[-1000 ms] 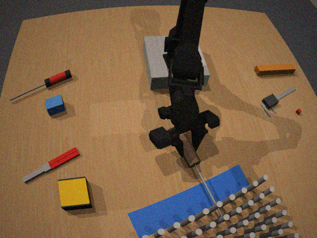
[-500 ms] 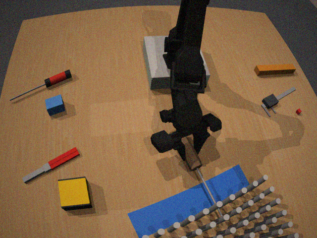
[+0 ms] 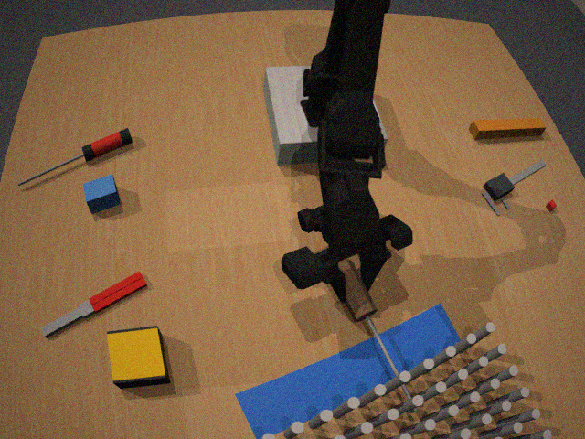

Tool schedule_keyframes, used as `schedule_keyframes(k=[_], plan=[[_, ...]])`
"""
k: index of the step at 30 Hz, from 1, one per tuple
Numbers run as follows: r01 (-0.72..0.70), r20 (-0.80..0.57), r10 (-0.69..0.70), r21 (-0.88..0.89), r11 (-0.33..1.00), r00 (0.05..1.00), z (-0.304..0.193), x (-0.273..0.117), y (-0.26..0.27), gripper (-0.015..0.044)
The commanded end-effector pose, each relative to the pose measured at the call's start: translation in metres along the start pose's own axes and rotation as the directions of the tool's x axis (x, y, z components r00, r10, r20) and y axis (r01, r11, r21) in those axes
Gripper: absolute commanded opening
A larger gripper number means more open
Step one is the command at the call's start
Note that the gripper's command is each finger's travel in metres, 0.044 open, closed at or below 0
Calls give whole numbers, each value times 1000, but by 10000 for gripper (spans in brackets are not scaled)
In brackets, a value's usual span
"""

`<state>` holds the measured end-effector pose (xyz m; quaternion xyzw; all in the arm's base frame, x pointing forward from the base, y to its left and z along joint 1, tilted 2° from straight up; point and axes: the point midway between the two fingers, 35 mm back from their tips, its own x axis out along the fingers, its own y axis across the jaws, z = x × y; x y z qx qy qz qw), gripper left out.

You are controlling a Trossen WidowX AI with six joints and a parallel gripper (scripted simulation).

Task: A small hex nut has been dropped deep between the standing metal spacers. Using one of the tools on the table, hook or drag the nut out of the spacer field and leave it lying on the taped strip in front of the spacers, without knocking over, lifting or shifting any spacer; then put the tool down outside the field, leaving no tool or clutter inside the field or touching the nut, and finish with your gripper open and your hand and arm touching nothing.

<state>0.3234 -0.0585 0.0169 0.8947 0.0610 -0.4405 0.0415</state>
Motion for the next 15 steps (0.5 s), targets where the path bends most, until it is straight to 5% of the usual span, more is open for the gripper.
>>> schedule_keyframes(k=[1, 15], plan=[[-4, -8, 4, 2, 1000, 1000, -6, 2, 1, 0], [-4, -9, 4, 3, 1000, 1000, -15, 7, 1, 0]])
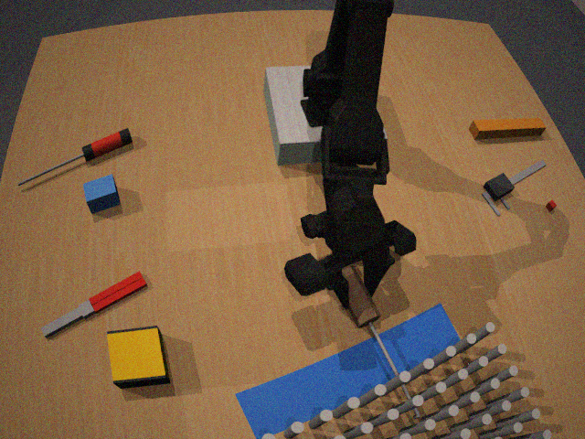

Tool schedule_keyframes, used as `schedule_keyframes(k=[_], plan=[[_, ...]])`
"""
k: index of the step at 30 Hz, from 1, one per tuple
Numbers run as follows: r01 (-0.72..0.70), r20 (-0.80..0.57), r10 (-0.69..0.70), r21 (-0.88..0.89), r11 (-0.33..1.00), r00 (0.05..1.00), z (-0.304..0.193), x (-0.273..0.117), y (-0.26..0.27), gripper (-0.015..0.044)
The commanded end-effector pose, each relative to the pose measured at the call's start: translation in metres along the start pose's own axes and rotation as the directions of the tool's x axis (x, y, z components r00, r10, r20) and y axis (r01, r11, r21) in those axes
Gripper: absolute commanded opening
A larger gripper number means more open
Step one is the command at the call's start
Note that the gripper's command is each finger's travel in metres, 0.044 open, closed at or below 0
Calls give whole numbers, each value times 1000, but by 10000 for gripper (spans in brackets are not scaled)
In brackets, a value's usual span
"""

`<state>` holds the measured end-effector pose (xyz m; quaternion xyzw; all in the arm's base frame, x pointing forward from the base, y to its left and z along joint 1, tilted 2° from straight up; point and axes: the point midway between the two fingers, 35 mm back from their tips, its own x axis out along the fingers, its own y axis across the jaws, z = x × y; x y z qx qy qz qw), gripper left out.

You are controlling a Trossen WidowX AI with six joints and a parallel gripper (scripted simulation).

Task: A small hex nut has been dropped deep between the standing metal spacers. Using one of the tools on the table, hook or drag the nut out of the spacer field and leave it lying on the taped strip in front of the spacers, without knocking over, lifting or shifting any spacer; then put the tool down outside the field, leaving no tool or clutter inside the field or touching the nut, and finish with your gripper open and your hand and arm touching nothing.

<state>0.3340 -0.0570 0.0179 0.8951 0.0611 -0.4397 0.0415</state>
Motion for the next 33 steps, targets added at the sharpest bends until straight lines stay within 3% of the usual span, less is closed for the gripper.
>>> schedule_keyframes(k=[1, 33], plan=[[-4, -7, 4, 3, 1000, 1000, -6, 2, 1, 0], [-4, -10, 4, 3, 1000, 1000, -25, 14, 1, 0]])
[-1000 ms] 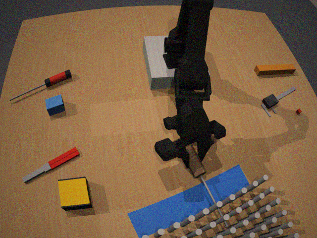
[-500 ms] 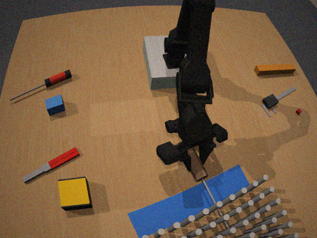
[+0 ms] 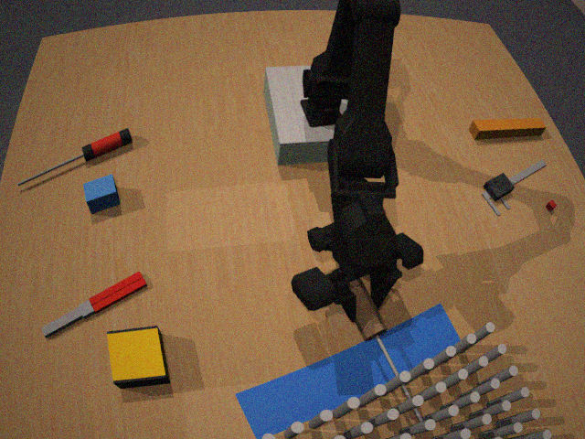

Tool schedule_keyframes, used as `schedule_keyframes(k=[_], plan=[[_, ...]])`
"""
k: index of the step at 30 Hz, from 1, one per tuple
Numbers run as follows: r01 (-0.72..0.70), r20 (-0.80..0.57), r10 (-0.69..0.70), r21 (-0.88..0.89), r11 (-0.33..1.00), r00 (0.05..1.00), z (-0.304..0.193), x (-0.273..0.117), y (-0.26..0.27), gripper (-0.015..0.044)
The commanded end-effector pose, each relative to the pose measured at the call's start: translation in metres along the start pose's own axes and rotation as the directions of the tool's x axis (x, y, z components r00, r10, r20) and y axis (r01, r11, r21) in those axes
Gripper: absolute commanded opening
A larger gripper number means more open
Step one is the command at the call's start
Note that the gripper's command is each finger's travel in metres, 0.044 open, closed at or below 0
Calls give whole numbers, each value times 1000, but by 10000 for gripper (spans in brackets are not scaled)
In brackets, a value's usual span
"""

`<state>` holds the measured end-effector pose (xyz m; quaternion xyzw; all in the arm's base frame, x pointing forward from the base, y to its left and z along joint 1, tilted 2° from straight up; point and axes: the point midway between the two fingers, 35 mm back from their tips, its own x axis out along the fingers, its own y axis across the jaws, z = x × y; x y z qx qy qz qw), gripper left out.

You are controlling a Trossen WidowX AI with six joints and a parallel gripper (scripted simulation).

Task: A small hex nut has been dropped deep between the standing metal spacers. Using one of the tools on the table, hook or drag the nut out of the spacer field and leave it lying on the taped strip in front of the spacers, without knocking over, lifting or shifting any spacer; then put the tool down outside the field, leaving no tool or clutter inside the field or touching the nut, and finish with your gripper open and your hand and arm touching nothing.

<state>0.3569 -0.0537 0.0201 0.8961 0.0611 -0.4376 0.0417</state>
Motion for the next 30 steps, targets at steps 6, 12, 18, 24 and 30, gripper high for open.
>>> schedule_keyframes(k=[6, 12, 18, 24, 30], plan=[[-3, -6, 4, 3, 1000, 1000, -8, 4, 1, 0], [-3, -6, 3, 3, 1000, 1000, -12, 6, 1, 0], [-3, -7, 3, 3, 1000, 1000, -15, 8, 1, 0], [-3, -7, 3, 3, 1000, 1000, -18, 10, 1, 0], [-3, -8, 3, 4, 1000, 1000, -21, 12, 1, 0]])
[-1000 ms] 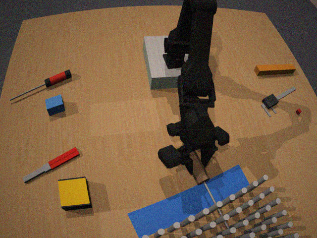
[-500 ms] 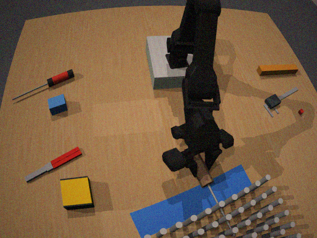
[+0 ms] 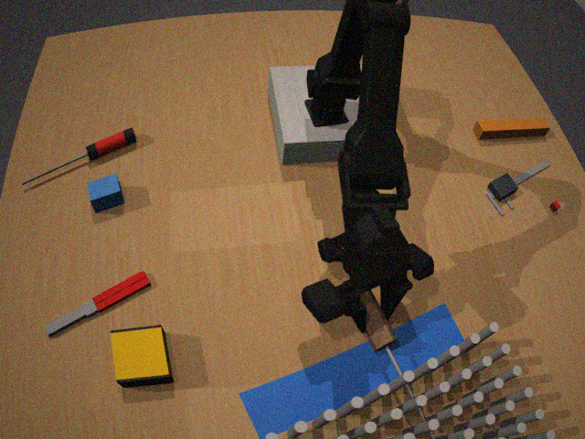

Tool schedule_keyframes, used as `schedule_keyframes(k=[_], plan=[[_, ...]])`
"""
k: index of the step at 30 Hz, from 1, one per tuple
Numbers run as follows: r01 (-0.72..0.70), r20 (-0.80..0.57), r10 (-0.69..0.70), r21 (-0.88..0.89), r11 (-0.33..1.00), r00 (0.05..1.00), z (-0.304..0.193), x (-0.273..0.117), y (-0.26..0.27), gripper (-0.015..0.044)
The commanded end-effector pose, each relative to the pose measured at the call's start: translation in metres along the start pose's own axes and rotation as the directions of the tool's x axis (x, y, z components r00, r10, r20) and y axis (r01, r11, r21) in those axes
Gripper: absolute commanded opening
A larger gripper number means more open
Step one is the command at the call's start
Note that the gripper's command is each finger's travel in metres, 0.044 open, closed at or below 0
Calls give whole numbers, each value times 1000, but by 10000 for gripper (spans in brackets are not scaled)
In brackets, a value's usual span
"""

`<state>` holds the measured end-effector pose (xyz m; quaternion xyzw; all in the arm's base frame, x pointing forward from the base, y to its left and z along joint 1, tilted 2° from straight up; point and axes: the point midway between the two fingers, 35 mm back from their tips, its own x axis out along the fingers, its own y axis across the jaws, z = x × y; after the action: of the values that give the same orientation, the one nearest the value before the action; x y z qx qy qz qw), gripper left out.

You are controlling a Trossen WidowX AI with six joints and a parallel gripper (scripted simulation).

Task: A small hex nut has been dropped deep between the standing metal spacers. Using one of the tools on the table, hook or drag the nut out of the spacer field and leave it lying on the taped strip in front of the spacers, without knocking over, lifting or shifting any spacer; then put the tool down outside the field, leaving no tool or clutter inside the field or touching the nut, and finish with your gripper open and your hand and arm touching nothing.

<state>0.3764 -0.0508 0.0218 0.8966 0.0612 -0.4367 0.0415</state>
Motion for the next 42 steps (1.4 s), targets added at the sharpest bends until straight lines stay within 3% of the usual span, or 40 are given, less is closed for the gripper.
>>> schedule_keyframes(k=[1, 42], plan=[[-4, -6, 4, 3, 1000, 1000, -5, 2, 1, 0], [-3, -8, 3, 4, 1000, 1000, -20, 16, 0, 0]])
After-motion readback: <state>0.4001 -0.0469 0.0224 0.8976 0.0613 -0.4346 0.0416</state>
